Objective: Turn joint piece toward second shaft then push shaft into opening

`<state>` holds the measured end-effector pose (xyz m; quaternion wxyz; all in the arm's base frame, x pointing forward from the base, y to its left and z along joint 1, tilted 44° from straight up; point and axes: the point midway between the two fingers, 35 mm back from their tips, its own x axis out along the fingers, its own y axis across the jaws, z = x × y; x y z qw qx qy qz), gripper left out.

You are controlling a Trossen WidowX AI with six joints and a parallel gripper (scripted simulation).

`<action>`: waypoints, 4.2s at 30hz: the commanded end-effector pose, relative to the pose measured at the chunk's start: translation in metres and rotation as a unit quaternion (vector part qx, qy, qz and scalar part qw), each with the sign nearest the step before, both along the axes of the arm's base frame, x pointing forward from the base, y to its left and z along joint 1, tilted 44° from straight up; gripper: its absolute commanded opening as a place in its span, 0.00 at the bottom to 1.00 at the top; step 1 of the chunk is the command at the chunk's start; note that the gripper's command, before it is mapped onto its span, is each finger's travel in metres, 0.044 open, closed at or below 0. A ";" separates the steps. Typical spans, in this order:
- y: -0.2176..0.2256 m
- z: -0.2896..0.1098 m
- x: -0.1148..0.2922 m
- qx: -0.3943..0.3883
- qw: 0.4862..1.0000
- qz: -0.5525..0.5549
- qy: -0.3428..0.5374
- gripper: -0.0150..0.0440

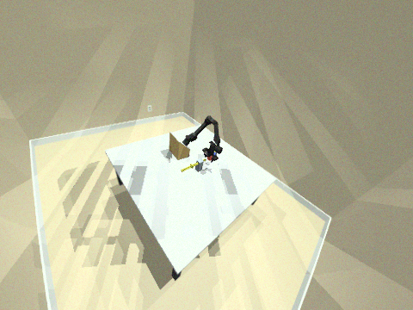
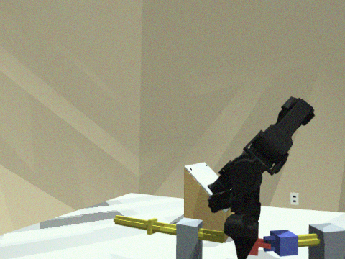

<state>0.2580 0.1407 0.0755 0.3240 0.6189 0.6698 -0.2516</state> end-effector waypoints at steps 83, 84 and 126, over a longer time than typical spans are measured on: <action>-0.118 0.070 0.010 0.097 0.871 0.342 -0.339 1.00; -0.119 0.068 0.011 0.101 0.878 0.331 -0.330 1.00; -0.132 0.001 0.014 0.226 0.974 0.009 0.006 1.00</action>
